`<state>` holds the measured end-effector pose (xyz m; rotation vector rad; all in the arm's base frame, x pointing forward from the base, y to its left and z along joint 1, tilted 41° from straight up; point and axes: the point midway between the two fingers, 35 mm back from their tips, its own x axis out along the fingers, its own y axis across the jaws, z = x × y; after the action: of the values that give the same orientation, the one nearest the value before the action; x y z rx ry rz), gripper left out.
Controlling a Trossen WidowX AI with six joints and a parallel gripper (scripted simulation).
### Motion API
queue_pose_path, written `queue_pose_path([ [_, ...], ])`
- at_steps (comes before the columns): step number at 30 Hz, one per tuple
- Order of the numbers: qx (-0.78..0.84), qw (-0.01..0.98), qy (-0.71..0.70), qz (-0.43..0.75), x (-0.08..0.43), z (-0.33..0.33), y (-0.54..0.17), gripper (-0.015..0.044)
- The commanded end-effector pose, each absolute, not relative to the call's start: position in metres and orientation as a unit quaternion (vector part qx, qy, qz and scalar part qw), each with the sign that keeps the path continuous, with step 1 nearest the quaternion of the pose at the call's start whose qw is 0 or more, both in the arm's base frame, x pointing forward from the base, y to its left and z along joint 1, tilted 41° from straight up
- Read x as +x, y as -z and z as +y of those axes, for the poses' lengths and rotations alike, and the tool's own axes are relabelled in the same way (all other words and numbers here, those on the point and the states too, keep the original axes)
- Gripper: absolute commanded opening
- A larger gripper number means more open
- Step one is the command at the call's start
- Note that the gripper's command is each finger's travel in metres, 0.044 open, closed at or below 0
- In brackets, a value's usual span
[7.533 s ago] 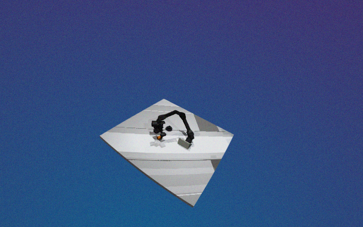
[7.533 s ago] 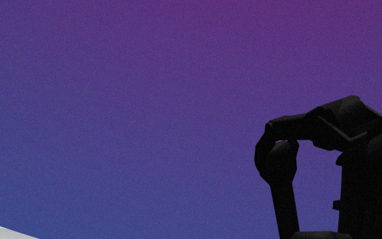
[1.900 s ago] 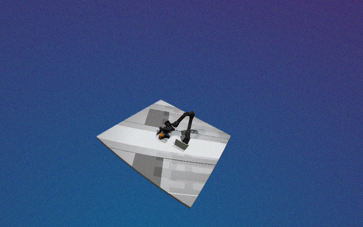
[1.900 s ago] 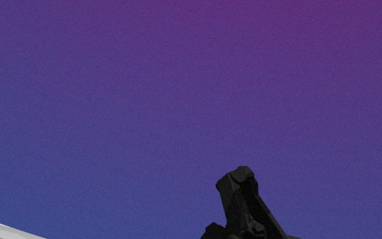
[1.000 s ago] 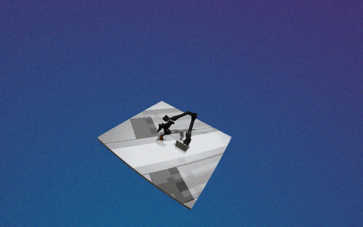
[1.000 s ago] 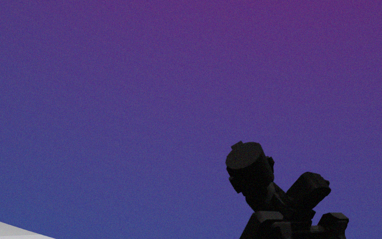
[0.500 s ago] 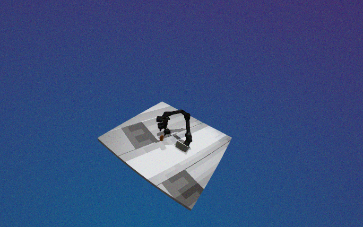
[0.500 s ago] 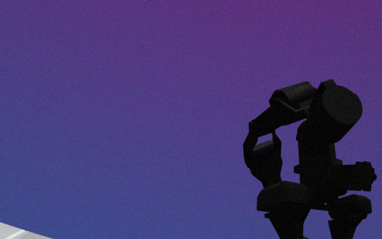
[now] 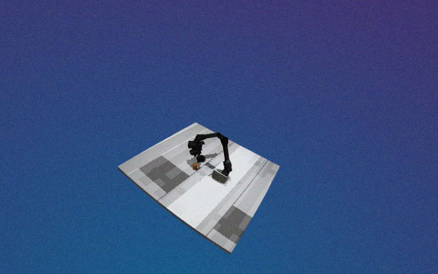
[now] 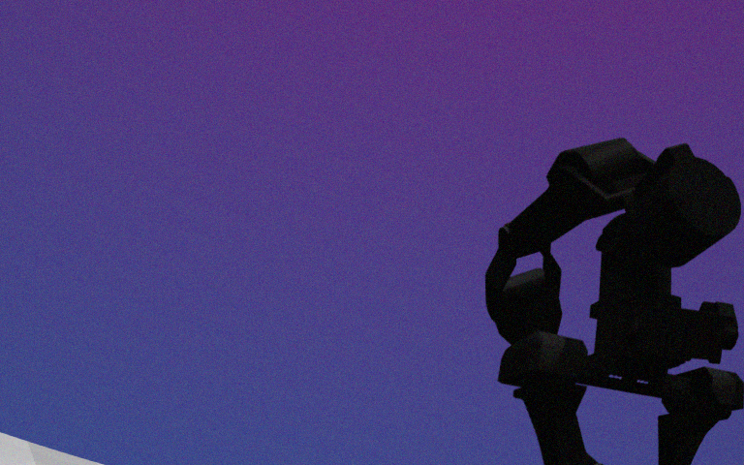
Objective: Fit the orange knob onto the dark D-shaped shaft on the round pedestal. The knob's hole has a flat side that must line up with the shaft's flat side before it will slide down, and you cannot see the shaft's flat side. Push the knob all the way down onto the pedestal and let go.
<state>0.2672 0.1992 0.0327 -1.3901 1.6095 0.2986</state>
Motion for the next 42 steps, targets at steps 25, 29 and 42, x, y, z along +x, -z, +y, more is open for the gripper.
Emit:
queue_pose_path([
  [25, -0.268, 0.693, 0.216, 0.633, 0.27, 0.188, -0.019, 0.044],
  [29, -0.268, 0.693, 0.216, 0.633, 0.272, 0.176, -0.006, 0.044],
  [42, -0.268, 0.693, 0.216, 0.633, 0.275, 0.162, 0.011, 0.044],
])
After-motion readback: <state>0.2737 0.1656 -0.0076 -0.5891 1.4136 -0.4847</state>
